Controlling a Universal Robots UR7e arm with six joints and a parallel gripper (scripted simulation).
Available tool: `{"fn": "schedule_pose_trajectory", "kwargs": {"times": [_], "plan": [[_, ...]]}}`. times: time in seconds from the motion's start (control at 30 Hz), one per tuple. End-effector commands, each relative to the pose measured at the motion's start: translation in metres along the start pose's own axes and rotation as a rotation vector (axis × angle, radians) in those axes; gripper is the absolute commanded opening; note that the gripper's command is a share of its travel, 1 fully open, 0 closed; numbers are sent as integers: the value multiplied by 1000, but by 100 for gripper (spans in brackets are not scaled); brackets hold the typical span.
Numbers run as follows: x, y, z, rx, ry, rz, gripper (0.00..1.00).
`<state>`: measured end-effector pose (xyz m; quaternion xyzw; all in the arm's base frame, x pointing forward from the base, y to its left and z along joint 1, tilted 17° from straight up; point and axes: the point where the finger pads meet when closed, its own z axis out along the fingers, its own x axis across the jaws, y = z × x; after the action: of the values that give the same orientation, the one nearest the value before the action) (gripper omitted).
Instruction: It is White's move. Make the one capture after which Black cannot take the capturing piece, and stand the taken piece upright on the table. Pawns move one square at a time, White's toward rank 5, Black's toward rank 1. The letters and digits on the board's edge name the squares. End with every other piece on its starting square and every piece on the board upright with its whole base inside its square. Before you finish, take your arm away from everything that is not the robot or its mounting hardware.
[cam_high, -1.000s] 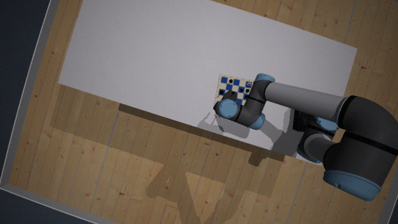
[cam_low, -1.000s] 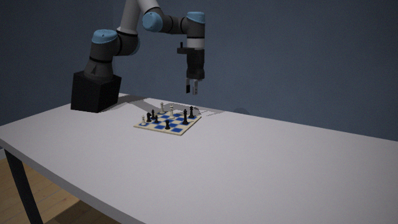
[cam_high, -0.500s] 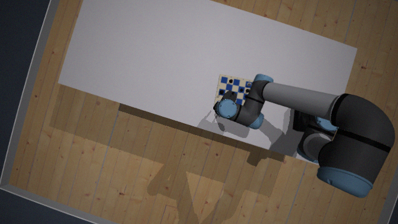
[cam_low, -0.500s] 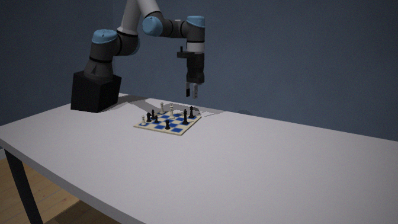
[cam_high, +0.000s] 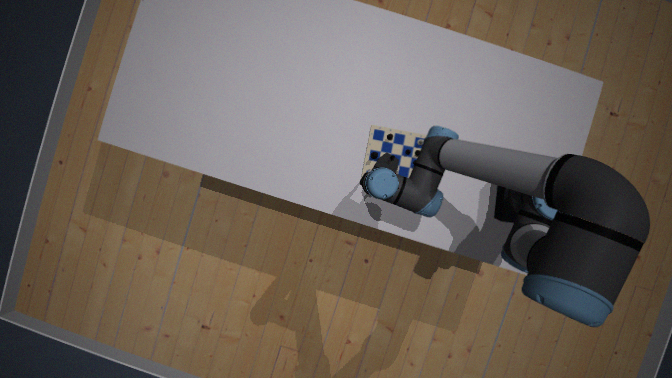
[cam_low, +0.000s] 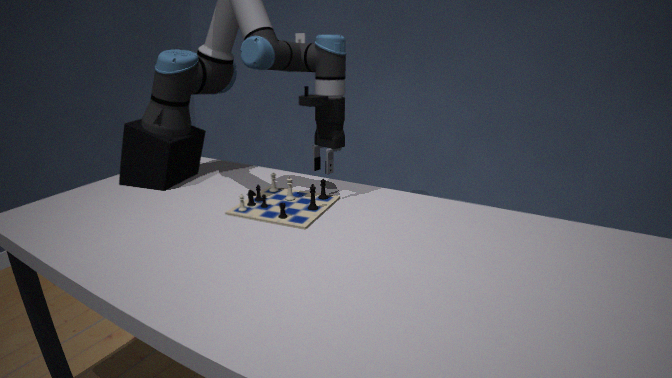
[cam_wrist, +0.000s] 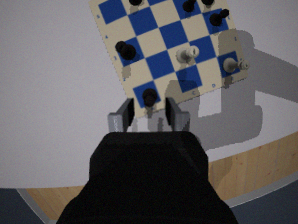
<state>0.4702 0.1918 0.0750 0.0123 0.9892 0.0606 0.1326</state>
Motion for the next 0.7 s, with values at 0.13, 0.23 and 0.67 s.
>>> {"fn": "schedule_pose_trajectory", "kwargs": {"times": [0.13,0.23,0.67], "plan": [[-1,0,8,0,-2,0,79],[-1,0,9,0,-2,0,79],[-1,0,11,0,-2,0,79]]}}
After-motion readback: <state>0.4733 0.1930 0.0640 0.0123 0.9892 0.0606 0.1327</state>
